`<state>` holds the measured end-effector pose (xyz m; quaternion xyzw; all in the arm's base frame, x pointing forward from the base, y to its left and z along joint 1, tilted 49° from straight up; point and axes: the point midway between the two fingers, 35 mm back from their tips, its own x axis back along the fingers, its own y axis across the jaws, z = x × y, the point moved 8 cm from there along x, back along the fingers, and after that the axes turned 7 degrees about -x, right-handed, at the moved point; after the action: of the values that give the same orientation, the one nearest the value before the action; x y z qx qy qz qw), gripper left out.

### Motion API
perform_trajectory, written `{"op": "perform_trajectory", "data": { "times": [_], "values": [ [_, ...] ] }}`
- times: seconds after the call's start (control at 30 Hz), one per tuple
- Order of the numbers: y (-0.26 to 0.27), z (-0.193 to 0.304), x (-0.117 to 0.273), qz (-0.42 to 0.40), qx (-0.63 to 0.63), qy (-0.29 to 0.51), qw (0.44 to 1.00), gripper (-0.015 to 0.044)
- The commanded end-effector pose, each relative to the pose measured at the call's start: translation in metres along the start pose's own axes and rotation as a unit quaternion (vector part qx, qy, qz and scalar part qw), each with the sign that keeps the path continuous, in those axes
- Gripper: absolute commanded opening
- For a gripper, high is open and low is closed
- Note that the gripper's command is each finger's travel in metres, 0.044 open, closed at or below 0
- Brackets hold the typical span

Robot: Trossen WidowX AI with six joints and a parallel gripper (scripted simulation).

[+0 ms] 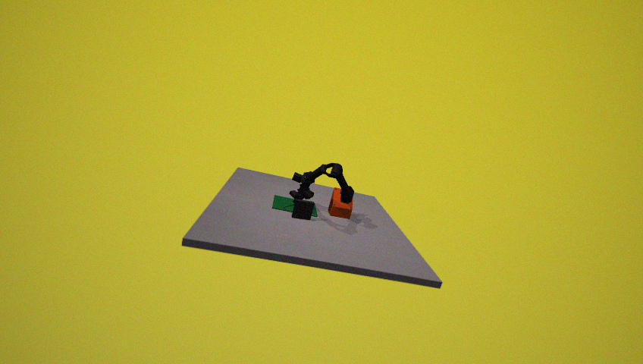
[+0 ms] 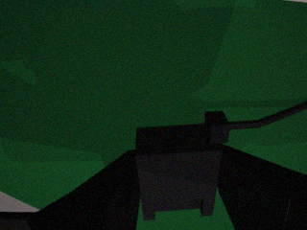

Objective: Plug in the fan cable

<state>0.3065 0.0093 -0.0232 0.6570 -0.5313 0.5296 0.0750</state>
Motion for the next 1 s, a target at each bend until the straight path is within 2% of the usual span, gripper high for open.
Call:
{"op": "perform_trajectory", "data": {
  "times": [0.0,0.3,0.97],
  "values": [
    [0.000,0.000,0.000,0.000,0.000,0.000,1.000,0.0072],
    [0.000,0.000,0.001,0.000,0.000,0.000,1.000,0.0000],
    [-0.002,0.017,0.059,-0.002,-0.002,0.001,1.000,0.0000]
  ]
}}
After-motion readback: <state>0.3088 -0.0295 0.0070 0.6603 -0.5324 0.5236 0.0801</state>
